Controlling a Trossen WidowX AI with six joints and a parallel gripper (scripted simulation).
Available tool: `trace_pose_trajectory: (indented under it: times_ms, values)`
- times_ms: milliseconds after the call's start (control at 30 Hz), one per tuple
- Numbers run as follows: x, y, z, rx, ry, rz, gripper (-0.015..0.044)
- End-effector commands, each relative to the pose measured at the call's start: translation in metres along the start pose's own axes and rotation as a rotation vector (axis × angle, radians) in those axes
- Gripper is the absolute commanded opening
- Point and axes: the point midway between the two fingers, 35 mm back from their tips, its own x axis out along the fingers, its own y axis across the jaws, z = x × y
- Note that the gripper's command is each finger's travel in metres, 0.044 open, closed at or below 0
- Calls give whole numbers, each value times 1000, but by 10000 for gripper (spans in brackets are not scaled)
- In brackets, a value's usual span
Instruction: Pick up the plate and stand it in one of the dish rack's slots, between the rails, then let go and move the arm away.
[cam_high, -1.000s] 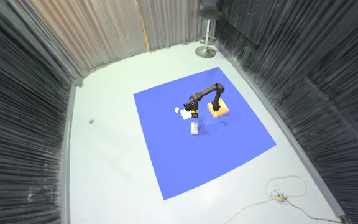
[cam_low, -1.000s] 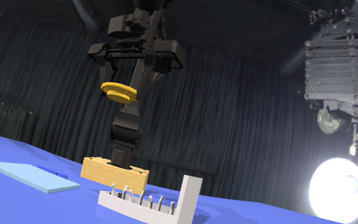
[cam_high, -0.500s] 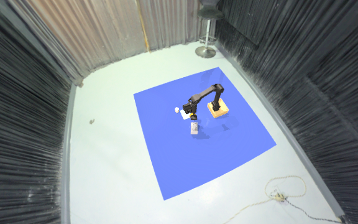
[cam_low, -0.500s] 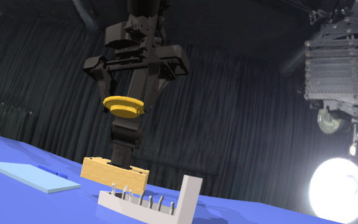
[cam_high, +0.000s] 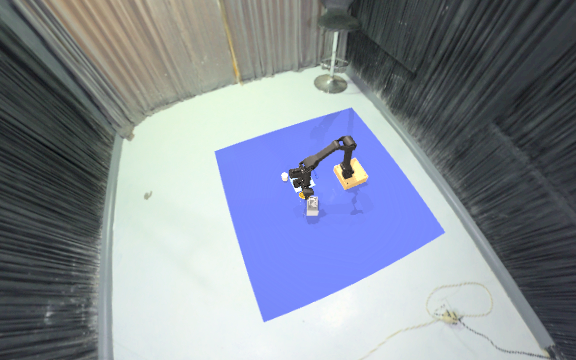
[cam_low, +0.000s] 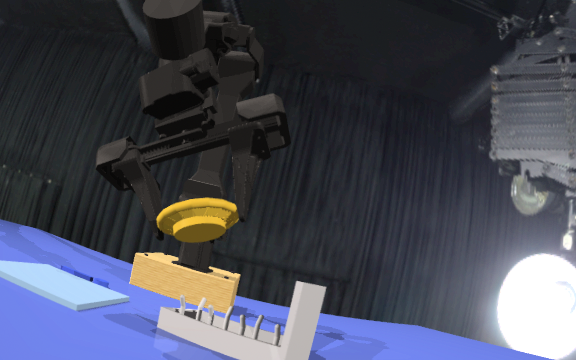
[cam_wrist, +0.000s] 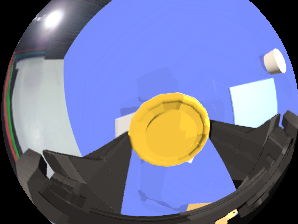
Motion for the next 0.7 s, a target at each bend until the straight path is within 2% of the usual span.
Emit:
trace_pose_trajectory:
  times_ms: [0,667]
  values:
    - [15,-3,5,-83,-44,105,0]
    - [41,-16,8,-483,-333,462,0]
